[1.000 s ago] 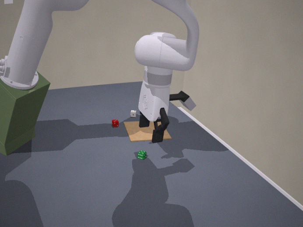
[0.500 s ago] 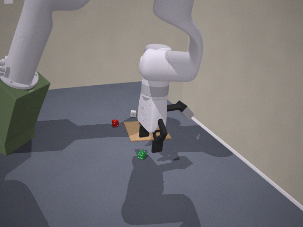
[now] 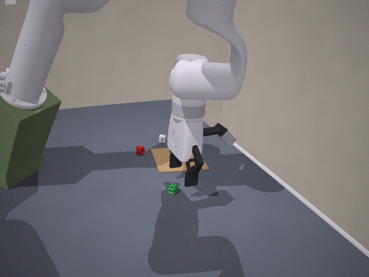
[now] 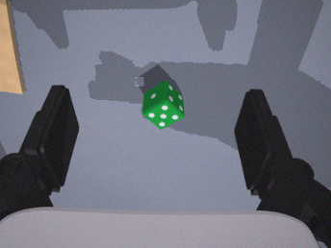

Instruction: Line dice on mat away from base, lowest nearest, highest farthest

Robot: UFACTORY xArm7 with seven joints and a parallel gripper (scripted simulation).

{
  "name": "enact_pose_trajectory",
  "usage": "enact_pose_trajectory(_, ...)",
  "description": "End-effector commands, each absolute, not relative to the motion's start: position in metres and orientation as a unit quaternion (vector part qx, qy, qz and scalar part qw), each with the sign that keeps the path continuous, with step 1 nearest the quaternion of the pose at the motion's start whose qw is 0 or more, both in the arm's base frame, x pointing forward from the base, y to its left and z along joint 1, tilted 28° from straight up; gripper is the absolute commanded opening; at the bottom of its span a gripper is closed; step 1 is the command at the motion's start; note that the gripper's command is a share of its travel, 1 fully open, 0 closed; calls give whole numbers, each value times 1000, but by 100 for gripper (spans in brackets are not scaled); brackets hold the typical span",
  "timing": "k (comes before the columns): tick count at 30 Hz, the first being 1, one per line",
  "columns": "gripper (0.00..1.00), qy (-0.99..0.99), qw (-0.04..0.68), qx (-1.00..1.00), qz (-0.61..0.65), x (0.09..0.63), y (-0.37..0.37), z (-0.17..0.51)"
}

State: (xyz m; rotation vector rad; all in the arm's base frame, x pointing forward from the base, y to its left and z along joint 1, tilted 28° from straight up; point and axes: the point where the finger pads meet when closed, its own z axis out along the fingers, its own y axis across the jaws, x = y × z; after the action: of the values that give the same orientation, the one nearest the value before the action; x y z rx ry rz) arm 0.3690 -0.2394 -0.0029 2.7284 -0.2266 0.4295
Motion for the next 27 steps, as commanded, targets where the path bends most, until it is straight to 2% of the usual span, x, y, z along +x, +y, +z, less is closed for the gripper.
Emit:
enact_pose_trajectory(1, 100, -80, 184, 968, 153, 370, -239, -2)
enact_pose_trajectory(27, 100, -80, 184, 968, 153, 371, -234, -4)
